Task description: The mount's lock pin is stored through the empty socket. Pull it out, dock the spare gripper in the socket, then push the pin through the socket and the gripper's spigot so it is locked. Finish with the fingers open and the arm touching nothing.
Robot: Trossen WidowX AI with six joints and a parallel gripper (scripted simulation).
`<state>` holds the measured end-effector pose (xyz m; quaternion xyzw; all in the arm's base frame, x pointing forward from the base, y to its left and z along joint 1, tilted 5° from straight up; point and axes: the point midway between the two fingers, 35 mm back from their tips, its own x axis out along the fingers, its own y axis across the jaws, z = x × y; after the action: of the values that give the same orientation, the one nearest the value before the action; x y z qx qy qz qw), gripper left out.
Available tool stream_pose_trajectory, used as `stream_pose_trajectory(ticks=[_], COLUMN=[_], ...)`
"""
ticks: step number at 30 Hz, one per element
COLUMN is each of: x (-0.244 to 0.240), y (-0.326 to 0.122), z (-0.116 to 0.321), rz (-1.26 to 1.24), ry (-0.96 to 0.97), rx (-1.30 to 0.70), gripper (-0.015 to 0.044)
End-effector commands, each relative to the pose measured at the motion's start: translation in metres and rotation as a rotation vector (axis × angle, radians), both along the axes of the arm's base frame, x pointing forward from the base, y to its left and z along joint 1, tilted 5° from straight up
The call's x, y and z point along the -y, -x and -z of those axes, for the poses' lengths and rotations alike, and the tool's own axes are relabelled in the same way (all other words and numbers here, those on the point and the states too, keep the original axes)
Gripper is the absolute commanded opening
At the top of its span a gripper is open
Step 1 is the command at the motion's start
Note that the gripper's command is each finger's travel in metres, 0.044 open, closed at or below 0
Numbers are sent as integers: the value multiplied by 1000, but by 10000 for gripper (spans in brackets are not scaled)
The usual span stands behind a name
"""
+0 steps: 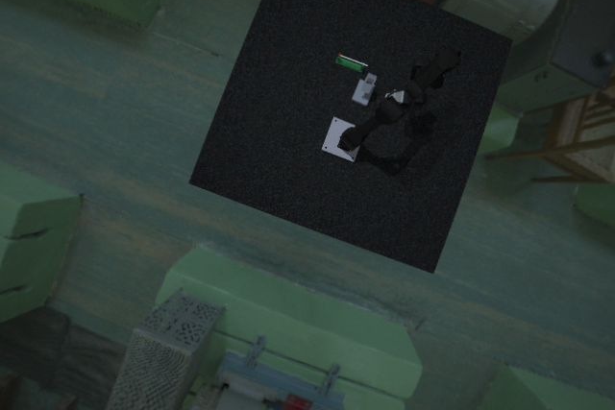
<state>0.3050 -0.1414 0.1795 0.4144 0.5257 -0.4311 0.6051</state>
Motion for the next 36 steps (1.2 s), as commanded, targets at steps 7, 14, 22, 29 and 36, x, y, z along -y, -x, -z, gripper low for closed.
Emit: stream_pose_trajectory(ticks=[7, 14, 22, 29, 36], x=[5, 6, 7, 9, 9], y=[-4, -6, -8, -10, -11], z=[40, 67, 78, 89, 100], rz=[12, 12, 12, 12, 12], ry=[0, -1, -1, -1, -1], rx=[-6, -6, -6, -6, -6], gripper=[440, 440, 440, 440, 440])
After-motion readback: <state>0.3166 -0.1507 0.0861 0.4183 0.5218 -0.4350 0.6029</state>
